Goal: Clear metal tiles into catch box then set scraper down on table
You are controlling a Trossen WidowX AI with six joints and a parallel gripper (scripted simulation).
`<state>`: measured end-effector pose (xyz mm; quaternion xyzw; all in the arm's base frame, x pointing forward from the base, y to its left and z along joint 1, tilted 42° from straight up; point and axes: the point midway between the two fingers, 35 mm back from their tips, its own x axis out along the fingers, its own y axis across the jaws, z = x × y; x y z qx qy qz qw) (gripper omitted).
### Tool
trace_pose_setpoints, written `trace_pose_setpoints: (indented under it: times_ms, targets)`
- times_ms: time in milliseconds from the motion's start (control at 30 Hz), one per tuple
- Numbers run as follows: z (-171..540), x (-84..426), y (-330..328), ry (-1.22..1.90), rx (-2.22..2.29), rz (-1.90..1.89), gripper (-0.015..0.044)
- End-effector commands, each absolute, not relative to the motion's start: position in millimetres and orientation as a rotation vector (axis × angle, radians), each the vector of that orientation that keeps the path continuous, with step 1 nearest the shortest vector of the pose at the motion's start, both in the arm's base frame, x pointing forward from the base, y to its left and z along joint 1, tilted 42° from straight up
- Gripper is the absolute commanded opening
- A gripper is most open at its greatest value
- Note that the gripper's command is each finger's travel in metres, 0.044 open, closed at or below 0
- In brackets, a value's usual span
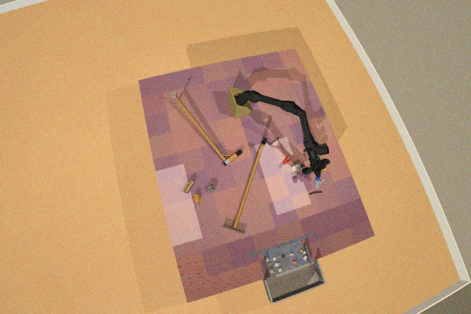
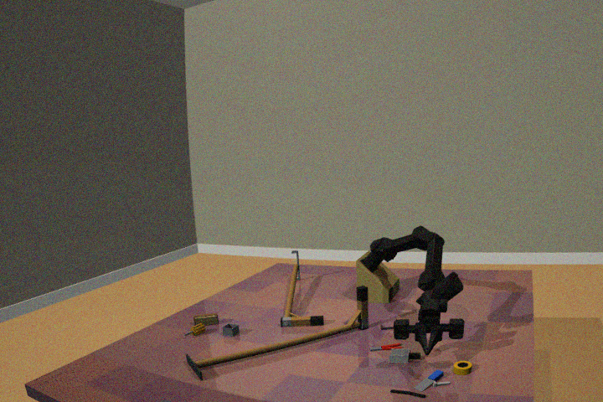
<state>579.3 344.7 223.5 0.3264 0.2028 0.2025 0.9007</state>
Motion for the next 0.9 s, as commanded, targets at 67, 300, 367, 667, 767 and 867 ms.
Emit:
trace_pose_setpoints:
  times_ms: [67,300,367,667,767,867]
  targets:
    - [242,578,327,0.415,0.662,0.425,0.0]
    - [235,582,318,0.432,0.634,0.413,0.0]
    - [229,585,312,0.445,0.613,0.403,0.0]
    - [202,595,281,0.508,0.519,0.363,0.0]
    - [193,597,271,0.53,0.49,0.351,0.0]
    - [184,600,260,0.553,0.461,0.34,0.0]
